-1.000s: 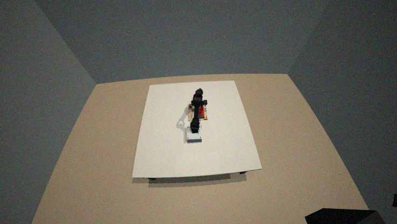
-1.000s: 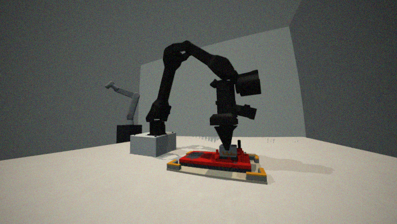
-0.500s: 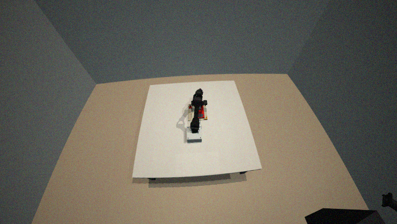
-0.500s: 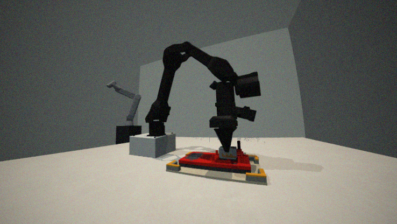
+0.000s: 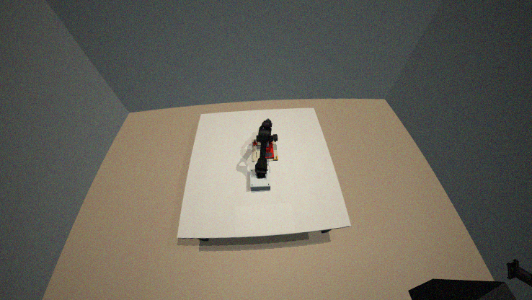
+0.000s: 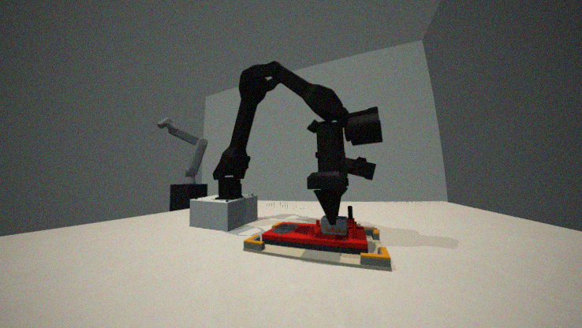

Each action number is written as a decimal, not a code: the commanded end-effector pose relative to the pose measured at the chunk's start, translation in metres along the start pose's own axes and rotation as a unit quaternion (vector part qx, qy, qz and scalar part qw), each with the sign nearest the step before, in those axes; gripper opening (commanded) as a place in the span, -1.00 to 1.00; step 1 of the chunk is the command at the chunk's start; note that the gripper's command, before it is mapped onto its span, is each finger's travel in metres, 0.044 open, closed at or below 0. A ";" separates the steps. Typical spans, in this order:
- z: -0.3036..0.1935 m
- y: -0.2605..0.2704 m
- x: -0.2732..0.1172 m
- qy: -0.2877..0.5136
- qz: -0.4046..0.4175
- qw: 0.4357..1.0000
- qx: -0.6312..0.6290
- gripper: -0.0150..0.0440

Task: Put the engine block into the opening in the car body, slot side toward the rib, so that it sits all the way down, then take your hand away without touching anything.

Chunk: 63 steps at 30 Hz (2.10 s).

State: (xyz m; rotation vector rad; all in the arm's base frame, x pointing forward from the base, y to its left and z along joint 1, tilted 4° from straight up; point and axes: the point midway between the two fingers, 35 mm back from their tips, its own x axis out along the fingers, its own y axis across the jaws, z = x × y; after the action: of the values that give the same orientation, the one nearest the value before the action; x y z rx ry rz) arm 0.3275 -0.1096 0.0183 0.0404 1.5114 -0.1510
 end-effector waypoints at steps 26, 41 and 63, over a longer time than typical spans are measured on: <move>0.000 0.000 0.003 0.000 0.000 1.000 0.000 1.00; 0.000 0.000 -0.011 -0.001 0.001 1.000 -0.002 1.00; 0.000 0.000 -0.011 -0.001 0.001 1.000 -0.002 -0.49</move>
State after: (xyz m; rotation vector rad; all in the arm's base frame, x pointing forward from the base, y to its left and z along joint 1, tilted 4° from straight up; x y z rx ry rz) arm 0.3269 -0.1092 0.0288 0.0401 1.5100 -0.1506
